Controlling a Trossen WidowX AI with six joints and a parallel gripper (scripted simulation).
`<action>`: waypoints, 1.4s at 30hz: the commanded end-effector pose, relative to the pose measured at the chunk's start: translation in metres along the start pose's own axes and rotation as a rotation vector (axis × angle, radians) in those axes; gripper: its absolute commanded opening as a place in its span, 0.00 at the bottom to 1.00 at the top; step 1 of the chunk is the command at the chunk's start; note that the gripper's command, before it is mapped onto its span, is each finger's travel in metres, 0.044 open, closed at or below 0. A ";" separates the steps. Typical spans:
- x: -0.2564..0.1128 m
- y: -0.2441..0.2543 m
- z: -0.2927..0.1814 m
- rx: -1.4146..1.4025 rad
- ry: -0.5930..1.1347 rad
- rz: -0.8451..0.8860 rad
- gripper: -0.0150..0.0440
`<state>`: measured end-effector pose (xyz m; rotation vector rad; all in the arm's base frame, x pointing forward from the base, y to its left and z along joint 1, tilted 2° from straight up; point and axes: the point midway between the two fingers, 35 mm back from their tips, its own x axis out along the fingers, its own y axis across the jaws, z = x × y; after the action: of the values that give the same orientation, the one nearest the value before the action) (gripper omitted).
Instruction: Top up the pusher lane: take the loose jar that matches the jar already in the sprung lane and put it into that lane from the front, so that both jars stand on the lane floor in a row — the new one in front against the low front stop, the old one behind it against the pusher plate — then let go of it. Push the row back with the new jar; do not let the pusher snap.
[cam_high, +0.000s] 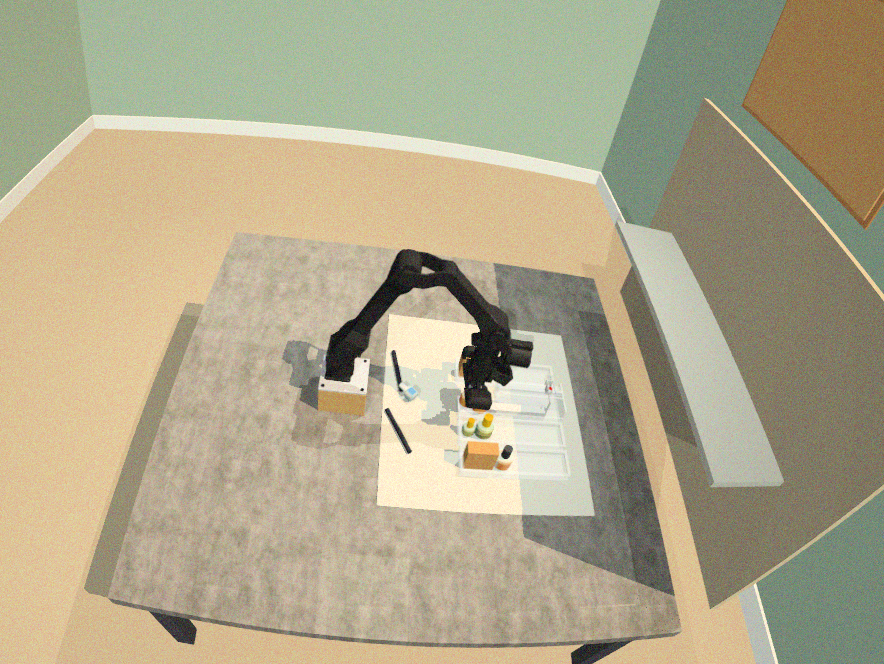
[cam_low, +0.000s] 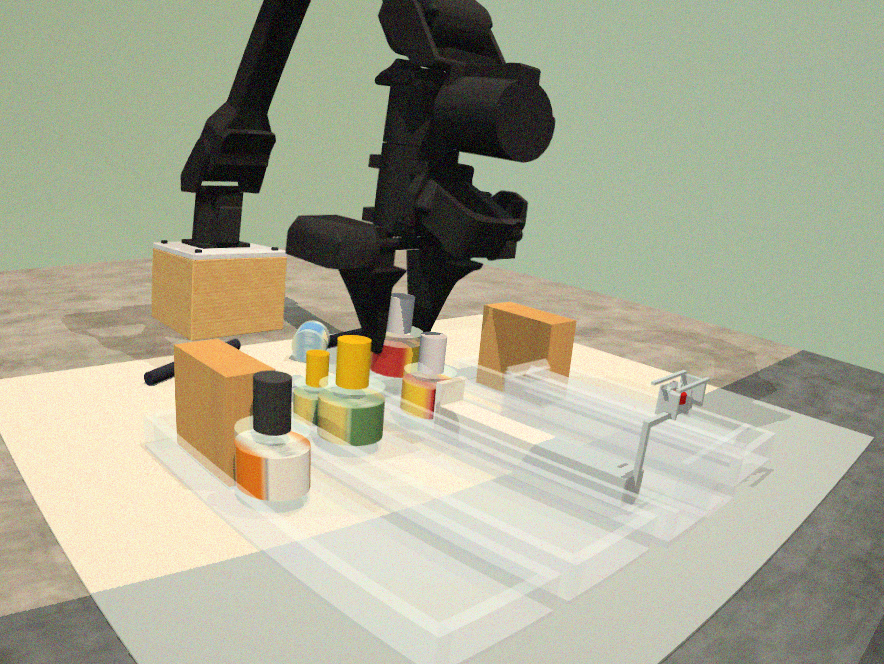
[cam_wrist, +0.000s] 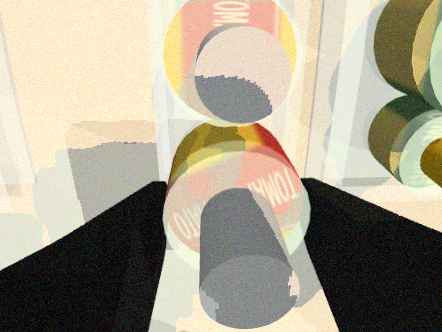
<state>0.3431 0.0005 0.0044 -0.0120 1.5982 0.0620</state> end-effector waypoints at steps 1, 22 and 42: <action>-0.004 0.000 0.011 0.003 -0.039 0.001 0.25; -0.003 0.000 0.013 0.003 -0.039 0.001 0.25; -0.004 0.000 0.016 0.003 -0.039 0.001 0.25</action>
<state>0.3490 0.0007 0.0037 -0.0124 1.5935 0.0621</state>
